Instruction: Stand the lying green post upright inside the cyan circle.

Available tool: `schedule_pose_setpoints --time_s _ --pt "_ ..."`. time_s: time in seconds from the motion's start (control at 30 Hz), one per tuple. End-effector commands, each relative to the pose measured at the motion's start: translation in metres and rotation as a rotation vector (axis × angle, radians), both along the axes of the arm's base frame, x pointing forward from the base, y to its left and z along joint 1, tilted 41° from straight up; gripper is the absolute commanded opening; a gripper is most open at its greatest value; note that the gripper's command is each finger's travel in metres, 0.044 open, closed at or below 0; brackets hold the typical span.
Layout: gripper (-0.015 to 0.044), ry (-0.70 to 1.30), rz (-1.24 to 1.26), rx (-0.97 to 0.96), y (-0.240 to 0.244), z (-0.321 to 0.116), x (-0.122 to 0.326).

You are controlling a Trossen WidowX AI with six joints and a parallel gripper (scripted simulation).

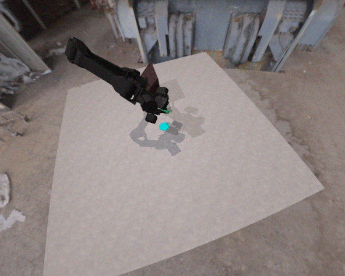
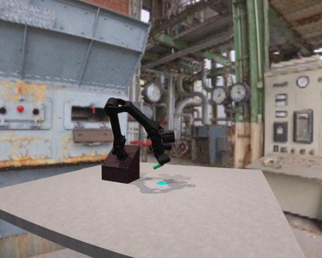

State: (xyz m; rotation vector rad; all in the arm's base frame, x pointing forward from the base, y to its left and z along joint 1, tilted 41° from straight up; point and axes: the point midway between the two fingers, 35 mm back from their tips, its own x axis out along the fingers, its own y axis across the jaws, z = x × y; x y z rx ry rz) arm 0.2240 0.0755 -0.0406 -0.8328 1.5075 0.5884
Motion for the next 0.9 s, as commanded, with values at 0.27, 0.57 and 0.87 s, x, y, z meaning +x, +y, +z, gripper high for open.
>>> schedule_pose_setpoints --time_s 0.27,0.57,0.87 --pt "0.0023 -0.023 0.013 0.083 0.0002 -0.0005 -0.0001" --pt "0.0023 -0.042 0.021 0.142 -0.0003 -0.0019 0.0002" --pt "0.0023 -0.064 0.032 0.199 -0.0007 -0.0027 0.0007"
